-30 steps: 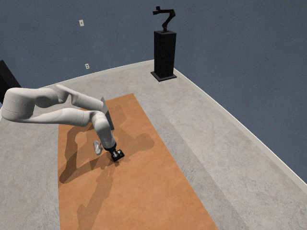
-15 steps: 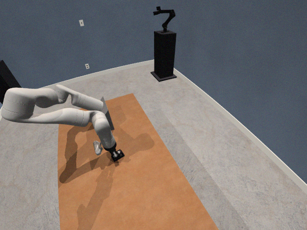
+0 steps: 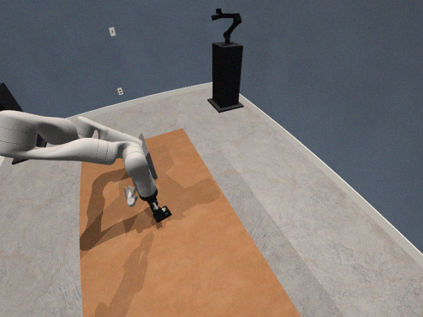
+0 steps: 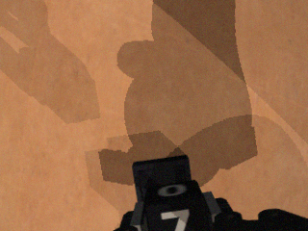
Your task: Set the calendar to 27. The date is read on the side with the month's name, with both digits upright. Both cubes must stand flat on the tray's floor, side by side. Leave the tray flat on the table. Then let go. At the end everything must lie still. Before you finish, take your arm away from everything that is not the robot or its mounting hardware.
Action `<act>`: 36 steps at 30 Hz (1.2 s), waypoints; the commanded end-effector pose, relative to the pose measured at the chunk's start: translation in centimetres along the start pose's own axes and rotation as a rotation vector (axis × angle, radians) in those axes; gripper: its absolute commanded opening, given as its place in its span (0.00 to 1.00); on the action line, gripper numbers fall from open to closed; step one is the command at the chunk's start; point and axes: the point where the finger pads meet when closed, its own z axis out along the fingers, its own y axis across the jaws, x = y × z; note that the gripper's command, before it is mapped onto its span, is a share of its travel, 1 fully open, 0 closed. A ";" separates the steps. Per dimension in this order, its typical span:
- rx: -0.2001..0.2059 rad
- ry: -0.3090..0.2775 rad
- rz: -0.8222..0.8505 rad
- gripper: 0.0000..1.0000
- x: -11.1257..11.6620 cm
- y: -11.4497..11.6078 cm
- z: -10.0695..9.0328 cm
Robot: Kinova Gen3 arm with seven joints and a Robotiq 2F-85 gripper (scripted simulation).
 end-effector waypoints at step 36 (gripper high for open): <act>0.021 -0.006 -0.022 0.28 0.2 -0.6 -5.4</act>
